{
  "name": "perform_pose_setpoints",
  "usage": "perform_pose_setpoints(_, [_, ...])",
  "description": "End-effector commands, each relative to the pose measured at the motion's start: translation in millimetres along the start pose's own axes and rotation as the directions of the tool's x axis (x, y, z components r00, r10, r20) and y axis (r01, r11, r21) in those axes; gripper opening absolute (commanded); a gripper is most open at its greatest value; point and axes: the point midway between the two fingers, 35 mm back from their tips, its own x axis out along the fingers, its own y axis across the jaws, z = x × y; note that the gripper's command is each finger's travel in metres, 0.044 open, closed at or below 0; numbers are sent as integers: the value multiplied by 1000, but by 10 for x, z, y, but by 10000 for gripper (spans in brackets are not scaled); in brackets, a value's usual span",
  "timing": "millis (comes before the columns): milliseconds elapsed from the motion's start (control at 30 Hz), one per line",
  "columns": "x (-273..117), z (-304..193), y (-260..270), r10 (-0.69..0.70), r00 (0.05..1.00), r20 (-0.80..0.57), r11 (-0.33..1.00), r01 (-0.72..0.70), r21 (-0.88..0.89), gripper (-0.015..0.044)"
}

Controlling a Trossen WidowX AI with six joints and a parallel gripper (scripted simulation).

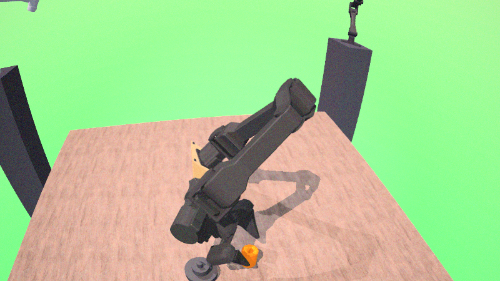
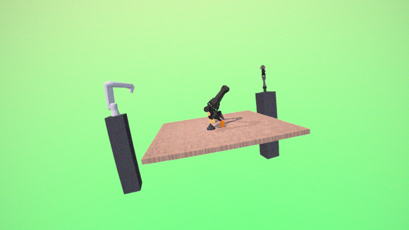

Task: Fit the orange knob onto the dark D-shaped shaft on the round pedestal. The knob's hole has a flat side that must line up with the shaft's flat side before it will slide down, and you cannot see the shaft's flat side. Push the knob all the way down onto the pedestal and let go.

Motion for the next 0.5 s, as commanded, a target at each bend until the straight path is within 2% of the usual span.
perform_pose_setpoints(0, [-163,-420,-104,10,999,-49,1000,-11,-5,440])
perform_pose_setpoints(300, [-158,-419,-107,4,999,-33,1000,-5,-5,440])
perform_pose_setpoints(333, [-147,-416,-114,-12,1000,15,1000,12,-3,440])
perform_pose_setpoints(400, [-135,-411,-131,-55,979,196,998,54,8,440])
perform_pose_setpoints(467, [-175,-423,-130,-66,918,392,998,63,19,440])
